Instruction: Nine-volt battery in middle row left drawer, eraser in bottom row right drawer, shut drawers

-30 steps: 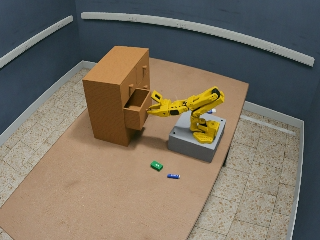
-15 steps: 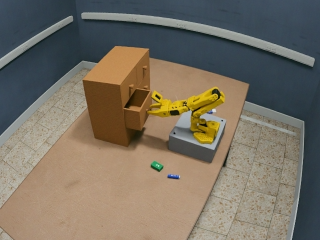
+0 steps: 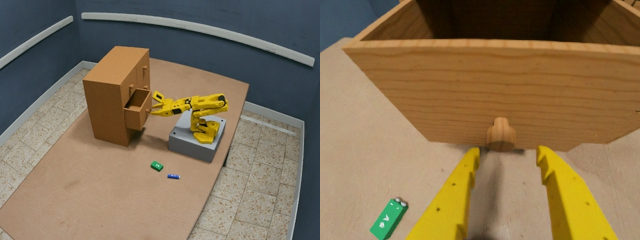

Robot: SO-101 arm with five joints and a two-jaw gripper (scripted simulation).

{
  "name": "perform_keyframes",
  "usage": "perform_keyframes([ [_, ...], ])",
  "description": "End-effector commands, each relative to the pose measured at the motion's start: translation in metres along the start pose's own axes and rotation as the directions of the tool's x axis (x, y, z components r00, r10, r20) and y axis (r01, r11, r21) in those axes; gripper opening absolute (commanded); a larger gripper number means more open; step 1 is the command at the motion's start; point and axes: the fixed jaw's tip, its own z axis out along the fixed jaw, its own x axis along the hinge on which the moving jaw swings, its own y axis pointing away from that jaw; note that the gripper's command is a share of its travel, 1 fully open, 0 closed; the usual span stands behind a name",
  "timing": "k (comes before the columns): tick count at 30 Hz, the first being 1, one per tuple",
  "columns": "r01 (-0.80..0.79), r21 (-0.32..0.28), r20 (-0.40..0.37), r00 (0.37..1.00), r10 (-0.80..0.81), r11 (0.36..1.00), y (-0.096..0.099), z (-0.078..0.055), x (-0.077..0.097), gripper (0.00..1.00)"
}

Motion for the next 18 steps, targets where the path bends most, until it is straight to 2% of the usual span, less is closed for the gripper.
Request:
perform_keyframes([
  [1, 0.012, -0.006, 0.013, 1.0, -0.012, 1.0, 0.0014, -0.0064, -0.0069, 0.21],
  [18, 0.035, -0.015, 0.039, 0.999, -0.034, 0.999, 0.0036, -0.0093, -0.0148, 0.21],
])
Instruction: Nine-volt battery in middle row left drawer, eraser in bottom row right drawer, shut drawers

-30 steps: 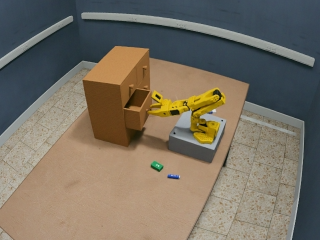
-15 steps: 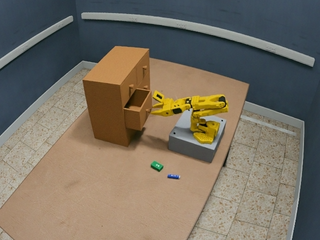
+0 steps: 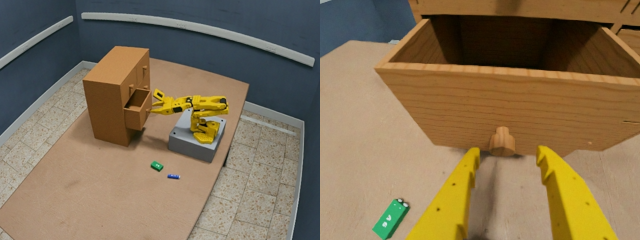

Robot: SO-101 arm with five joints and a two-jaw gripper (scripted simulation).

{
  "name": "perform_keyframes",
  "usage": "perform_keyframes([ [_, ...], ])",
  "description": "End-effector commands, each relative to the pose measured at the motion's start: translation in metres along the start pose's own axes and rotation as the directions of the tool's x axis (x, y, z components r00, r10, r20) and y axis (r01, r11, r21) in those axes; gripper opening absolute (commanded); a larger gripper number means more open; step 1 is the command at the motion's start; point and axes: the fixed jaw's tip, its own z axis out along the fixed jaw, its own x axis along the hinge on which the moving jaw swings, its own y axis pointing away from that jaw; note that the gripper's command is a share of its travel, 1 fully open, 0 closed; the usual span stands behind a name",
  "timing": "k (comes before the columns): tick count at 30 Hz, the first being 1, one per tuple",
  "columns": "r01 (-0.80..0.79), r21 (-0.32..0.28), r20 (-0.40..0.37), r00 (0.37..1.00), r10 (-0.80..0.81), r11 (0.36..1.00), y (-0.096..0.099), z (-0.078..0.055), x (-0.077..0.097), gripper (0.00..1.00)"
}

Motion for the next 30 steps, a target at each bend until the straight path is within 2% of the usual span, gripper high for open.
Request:
perform_keyframes([
  [1, 0.011, -0.007, -0.001, 1.0, -0.011, 1.0, 0.001, -0.004, -0.003, 0.21],
  [14, 0.011, -0.011, -0.12, 0.993, -0.012, 1.0, 0.002, -0.024, 0.015, 0.21],
  [30, 0.011, -0.011, -0.119, 0.993, -0.012, 1.0, 0.002, -0.024, 0.015, 0.21],
])
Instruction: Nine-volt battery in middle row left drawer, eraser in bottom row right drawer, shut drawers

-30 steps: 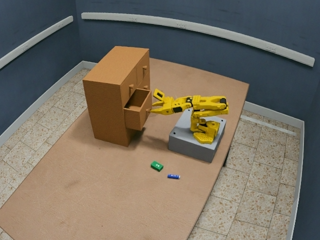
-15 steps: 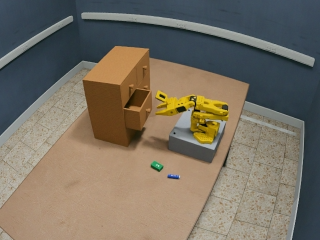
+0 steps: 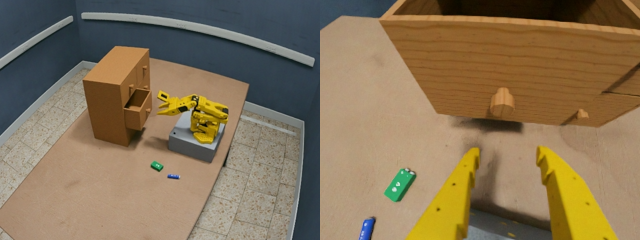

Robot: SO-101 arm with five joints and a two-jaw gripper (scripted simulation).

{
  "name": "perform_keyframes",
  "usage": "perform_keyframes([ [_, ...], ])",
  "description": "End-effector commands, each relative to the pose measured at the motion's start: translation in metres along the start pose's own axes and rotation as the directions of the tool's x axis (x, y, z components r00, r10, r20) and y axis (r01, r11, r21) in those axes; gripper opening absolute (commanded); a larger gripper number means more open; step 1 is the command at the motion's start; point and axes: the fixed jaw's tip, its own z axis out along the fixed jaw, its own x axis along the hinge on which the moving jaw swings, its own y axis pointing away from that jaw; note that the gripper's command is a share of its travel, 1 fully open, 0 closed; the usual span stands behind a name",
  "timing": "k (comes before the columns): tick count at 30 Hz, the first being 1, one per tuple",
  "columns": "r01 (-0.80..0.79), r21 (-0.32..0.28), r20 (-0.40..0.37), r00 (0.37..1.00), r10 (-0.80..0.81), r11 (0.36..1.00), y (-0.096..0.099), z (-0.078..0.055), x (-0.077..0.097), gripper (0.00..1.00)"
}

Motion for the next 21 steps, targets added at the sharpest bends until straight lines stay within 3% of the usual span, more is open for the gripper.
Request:
perform_keyframes([
  [1, 0.009, -0.005, 0.006, 1.0, -0.009, 1.0, 0.001, -0.001, -0.001, 0.21],
  [3, 0.009, -0.005, 0.006, 1.0, -0.009, 1.0, 0.001, -0.001, -0.001, 0.21],
  [5, 0.008, -0.007, -0.058, 0.998, -0.009, 1.0, 0.001, -0.002, 0.009, 0.21],
  [20, 0.008, -0.007, -0.058, 0.998, -0.009, 1.0, 0.001, -0.002, 0.009, 0.21],
  [21, 0.009, -0.008, -0.09, 0.996, -0.009, 1.0, 0.001, -0.002, 0.012, 0.21],
])
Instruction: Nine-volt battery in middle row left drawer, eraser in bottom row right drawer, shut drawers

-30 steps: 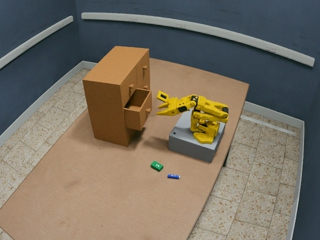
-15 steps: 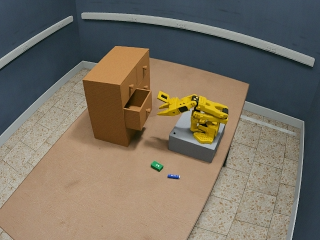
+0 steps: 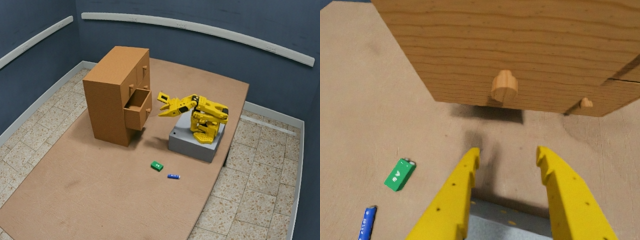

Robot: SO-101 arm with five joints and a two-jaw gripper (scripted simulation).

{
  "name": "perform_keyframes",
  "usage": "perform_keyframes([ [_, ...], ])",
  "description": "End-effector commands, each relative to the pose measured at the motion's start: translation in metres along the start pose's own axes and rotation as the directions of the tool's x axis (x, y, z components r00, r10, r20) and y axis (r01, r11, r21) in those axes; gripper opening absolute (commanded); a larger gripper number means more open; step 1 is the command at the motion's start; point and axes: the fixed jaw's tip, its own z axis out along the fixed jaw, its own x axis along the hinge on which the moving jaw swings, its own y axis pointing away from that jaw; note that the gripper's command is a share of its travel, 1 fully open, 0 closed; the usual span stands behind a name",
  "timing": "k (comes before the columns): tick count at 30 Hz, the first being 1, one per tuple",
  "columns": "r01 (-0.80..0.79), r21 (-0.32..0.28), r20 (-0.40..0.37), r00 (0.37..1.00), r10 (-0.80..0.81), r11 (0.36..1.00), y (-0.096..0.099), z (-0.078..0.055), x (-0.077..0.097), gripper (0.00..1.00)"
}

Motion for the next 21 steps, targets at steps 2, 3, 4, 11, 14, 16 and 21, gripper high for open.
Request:
perform_keyframes([
  [2, 0.009, -0.007, -0.087, 0.996, -0.01, 1.0, 0.001, -0.001, 0.008, 0.21],
  [3, 0.009, -0.008, -0.118, 0.993, -0.01, 1.0, 0.001, 0.0, 0.011, 0.21],
  [4, 0.009, -0.008, -0.149, 0.989, -0.01, 1.0, 0.001, 0.0, 0.014, 0.21],
  [11, 0.008, -0.015, -0.359, 0.933, -0.013, 1.0, 0.001, -0.001, 0.035, 0.21],
  [14, 0.007, -0.018, -0.444, 0.896, -0.014, 1.0, 0.001, -0.002, 0.044, 0.21],
  [16, 0.007, -0.018, -0.444, 0.896, -0.014, 1.0, 0.001, -0.002, 0.044, 0.21],
  [21, 0.007, -0.018, -0.446, 0.895, -0.014, 1.0, 0.001, -0.002, 0.044, 0.21],
])
